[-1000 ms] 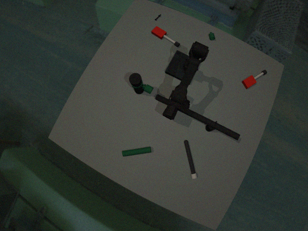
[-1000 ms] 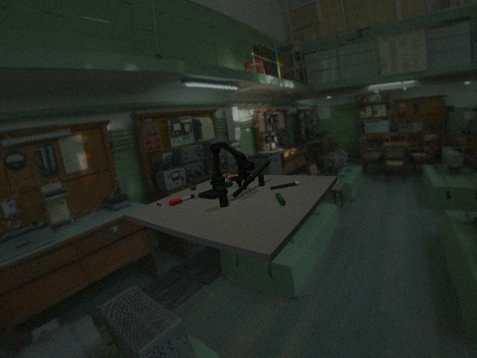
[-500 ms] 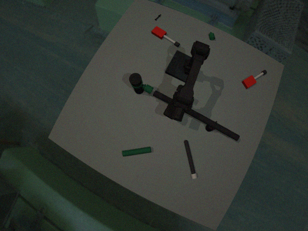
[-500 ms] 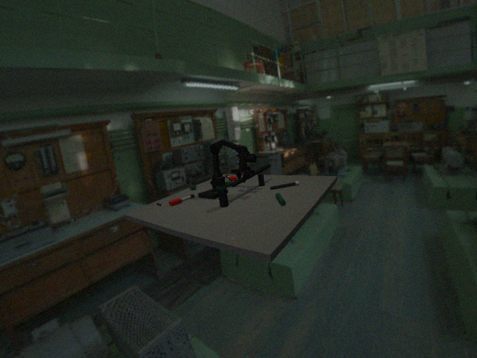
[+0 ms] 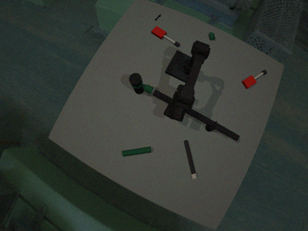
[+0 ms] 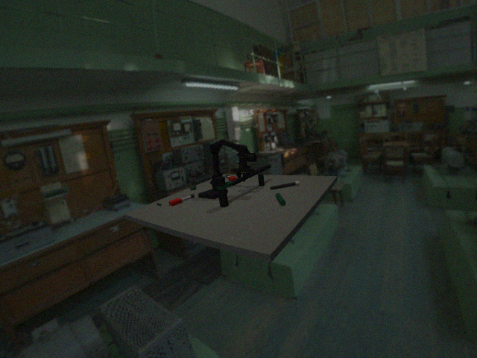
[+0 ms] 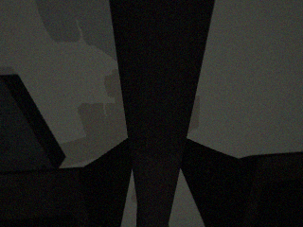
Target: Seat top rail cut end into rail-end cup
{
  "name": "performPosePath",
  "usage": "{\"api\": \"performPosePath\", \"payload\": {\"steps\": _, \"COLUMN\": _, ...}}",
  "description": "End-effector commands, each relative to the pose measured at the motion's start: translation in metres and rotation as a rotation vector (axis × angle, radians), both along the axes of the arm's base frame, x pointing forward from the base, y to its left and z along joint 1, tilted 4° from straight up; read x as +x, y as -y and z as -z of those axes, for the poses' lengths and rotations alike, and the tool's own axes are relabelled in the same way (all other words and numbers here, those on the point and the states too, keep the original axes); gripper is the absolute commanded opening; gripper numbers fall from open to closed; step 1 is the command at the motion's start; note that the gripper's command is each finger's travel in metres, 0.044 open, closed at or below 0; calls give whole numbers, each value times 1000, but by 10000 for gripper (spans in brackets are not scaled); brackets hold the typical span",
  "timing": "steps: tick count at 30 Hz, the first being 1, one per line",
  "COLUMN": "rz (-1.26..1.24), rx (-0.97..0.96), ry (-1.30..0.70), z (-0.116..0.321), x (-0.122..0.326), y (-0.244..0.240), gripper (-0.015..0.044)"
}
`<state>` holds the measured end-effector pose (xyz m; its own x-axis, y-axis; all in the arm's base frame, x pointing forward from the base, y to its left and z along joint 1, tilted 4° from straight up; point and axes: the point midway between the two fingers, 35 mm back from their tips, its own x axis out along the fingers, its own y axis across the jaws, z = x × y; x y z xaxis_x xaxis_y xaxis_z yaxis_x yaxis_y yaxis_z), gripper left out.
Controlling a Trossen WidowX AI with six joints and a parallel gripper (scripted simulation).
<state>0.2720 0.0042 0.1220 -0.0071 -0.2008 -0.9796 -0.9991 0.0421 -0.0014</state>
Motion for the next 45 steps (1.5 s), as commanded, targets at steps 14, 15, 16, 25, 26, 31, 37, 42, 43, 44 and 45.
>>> {"api": "performPosePath", "payload": {"steps": 14, "rz": -1, "rx": 0, "ry": 1, "z": -6, "x": 1, "y": 2, "gripper": 0}}
{"api": "performPosePath", "payload": {"steps": 15, "rz": -1, "rx": 0, "ry": 1, "z": -6, "x": 1, "y": 3, "gripper": 0}}
{"api": "performPosePath", "payload": {"steps": 16, "rz": -1, "rx": 0, "ry": 1, "z": -7, "x": 1, "y": 3, "gripper": 0}}
{"api": "performPosePath", "payload": {"steps": 25, "rz": -1, "rx": 0, "ry": 0, "z": -9, "x": 1, "y": 6, "gripper": 0}}
{"api": "performPosePath", "payload": {"steps": 26, "rz": -1, "rx": 0, "ry": 0, "z": -8, "x": 1, "y": 7, "gripper": 0}}
{"api": "performPosePath", "payload": {"steps": 31, "rz": -1, "rx": 3, "ry": -2, "z": -6, "x": 0, "y": 15, "gripper": 0}}
{"api": "performPosePath", "payload": {"steps": 37, "rz": -1, "rx": 5, "ry": -4, "z": -4, "x": -1, "y": 23, "gripper": 0}}
{"api": "performPosePath", "payload": {"steps": 42, "rz": -1, "rx": 5, "ry": -4, "z": -4, "x": -1, "y": 23, "gripper": 0}}
{"api": "performPosePath", "payload": {"steps": 43, "rz": -1, "rx": 5, "ry": -4, "z": -4, "x": -1, "y": 23, "gripper": 0}}
{"api": "performPosePath", "payload": {"steps": 44, "rz": -1, "rx": 5, "ry": -4, "z": -4, "x": -1, "y": 23, "gripper": 0}}
{"api": "performPosePath", "payload": {"steps": 45, "rz": -1, "rx": 5, "ry": -4, "z": -4, "x": -1, "y": 23, "gripper": 0}}
